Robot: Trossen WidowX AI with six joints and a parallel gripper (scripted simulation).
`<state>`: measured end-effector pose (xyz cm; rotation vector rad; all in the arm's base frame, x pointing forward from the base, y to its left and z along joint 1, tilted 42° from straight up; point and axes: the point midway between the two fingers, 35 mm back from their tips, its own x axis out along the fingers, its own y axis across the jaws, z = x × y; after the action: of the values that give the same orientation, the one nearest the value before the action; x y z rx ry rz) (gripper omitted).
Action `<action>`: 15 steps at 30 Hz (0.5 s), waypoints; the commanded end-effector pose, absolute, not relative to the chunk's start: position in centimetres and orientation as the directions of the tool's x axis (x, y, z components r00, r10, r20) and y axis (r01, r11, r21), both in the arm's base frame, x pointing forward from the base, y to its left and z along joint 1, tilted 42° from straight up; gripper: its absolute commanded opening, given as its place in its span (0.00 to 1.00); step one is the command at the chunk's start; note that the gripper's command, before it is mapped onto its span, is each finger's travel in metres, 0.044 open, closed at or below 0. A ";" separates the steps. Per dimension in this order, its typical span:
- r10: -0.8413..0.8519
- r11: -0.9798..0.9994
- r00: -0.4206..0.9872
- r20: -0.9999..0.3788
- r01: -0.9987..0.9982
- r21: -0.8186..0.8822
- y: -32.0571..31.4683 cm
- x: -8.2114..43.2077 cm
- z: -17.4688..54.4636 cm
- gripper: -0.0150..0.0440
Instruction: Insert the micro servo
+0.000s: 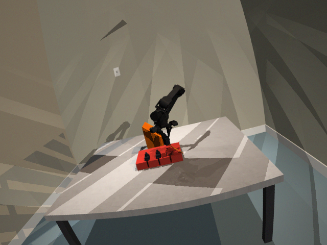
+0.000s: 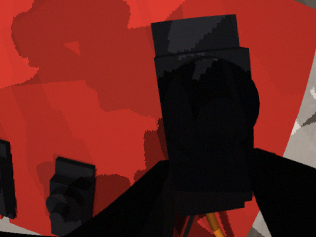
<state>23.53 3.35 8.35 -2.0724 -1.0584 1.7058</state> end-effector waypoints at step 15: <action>0.671 -0.741 0.050 -0.740 0.032 -0.670 3.4 23.7 8.5 0.25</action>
<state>23.56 3.34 8.37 -1.8645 -0.7181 1.7432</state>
